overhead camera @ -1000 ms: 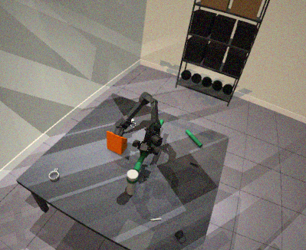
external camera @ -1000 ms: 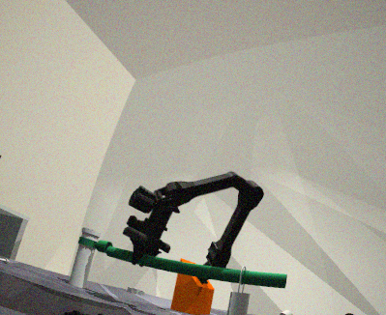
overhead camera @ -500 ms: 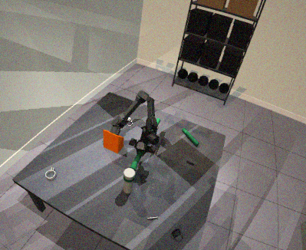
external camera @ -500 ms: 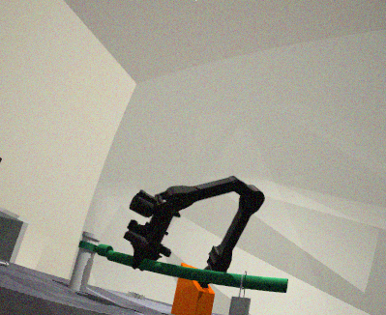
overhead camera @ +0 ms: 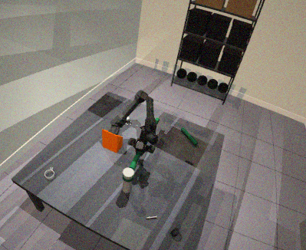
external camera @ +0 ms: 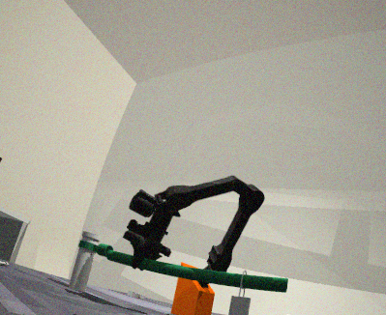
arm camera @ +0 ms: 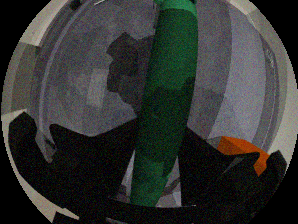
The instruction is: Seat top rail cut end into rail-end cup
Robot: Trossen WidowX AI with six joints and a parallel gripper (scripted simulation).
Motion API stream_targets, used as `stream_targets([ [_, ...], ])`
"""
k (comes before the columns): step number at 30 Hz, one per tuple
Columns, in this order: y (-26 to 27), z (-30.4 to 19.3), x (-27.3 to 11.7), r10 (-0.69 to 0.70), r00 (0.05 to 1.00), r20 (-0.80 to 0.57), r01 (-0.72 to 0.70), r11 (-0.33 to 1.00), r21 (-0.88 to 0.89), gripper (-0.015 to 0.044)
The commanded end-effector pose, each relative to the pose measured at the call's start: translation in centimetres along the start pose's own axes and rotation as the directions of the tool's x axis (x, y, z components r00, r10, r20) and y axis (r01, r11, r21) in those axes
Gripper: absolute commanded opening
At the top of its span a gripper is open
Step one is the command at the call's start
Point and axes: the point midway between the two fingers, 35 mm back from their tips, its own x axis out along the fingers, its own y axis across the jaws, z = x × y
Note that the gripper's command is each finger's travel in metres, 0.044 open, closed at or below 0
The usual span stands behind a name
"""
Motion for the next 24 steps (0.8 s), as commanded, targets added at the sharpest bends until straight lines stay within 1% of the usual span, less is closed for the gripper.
stream_targets([
  [1, 0.17, 0.3, -0.25, 0.006, 1.0, 0.009, -0.006, 1.0, -0.003, 0.0],
  [24, 0.02, 0.01, 0.0, -0.003, 1.0, -0.002, 0.003, 1.0, -0.001, 0.0],
])
